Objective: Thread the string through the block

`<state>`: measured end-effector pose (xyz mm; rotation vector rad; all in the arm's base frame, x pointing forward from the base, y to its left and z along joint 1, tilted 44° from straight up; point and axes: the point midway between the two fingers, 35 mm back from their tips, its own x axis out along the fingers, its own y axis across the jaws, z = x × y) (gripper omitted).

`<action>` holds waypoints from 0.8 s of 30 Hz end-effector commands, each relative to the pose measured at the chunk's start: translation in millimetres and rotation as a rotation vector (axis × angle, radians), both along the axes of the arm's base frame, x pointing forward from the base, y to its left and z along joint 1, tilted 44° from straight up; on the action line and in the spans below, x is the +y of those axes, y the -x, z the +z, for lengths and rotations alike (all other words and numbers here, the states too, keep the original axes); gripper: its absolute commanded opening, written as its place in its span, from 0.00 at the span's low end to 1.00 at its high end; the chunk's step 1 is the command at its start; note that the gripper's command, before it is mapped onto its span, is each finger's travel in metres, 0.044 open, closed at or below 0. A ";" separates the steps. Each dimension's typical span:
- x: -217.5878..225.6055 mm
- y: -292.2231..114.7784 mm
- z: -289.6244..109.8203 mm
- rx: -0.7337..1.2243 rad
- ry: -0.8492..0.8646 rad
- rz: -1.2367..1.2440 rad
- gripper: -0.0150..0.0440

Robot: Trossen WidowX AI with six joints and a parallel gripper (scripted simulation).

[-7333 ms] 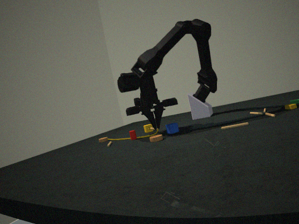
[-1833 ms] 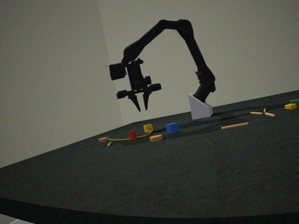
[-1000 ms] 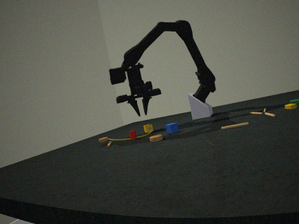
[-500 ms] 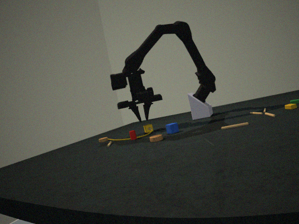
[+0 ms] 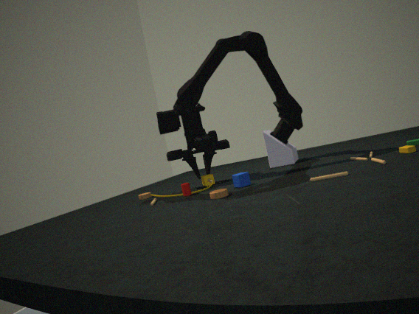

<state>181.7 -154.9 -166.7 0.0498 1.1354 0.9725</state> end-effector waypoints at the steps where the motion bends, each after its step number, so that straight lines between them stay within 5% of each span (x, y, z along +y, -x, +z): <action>1: 8.8 1.3 -5.8 0.005 -0.012 -0.008 0.46; 11: 9.6 1.3 -6.5 0.005 -0.012 -0.008 0.46; 16: 8.0 1.4 -6.0 0.004 -0.007 0.000 0.25; 24: 8.0 1.5 -6.2 0.001 -0.010 -0.002 0.25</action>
